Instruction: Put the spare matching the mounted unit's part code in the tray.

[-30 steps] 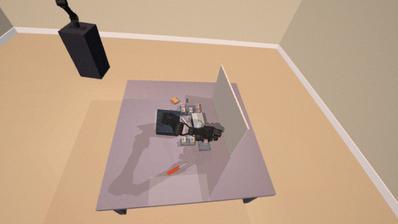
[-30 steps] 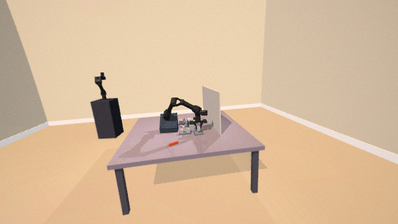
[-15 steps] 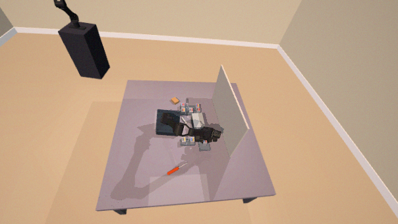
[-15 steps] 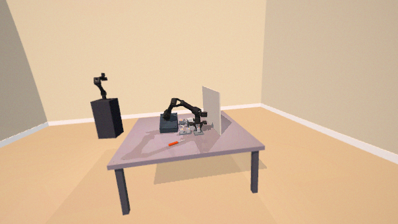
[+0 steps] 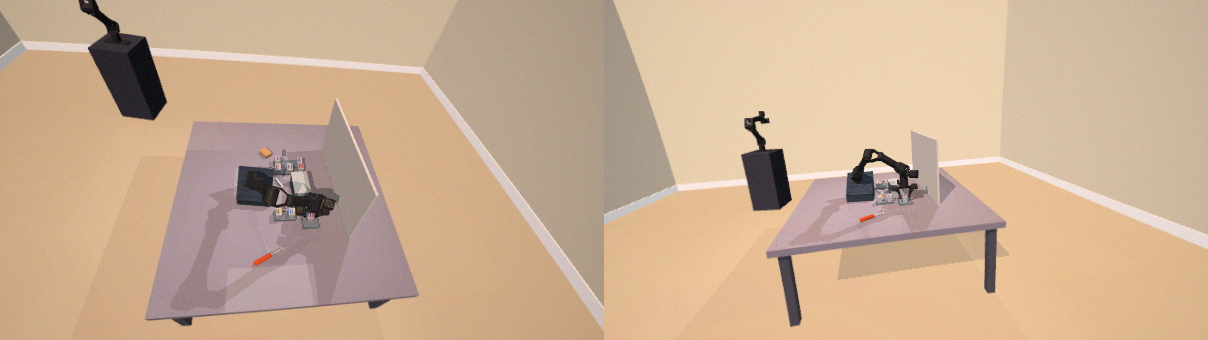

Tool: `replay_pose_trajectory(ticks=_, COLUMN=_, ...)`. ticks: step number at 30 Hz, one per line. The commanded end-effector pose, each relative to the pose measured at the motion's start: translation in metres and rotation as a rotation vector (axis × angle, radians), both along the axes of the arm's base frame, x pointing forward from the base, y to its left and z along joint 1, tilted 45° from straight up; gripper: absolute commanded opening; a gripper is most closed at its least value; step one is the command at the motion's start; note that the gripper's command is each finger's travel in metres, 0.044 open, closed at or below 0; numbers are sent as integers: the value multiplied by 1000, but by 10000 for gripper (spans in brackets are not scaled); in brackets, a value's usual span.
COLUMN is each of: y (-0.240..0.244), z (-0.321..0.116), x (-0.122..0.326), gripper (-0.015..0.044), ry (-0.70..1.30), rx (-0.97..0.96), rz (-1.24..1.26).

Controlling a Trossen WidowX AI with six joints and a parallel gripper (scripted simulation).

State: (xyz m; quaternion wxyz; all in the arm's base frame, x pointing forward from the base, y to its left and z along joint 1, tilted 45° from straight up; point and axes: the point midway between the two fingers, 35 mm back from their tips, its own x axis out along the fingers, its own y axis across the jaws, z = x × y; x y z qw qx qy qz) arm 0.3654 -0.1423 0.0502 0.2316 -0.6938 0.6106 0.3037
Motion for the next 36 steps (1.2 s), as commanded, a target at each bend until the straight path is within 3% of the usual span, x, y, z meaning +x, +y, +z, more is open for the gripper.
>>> replay_pose_trajectory(ticks=1, y=0, z=0, x=0, gripper=367, ry=-1, rx=0, rz=0)
replay_pose_trajectory(ticks=4, y=3, z=2, x=0, gripper=440, ry=-1, rx=1, rz=0)
replay_pose_trajectory(ticks=12, y=77, z=74, x=-8, gripper=440, ry=3, rx=9, rz=6)
replay_pose_trajectory(ticks=36, y=79, z=71, x=-4, gripper=440, ry=-2, rx=15, rz=21)
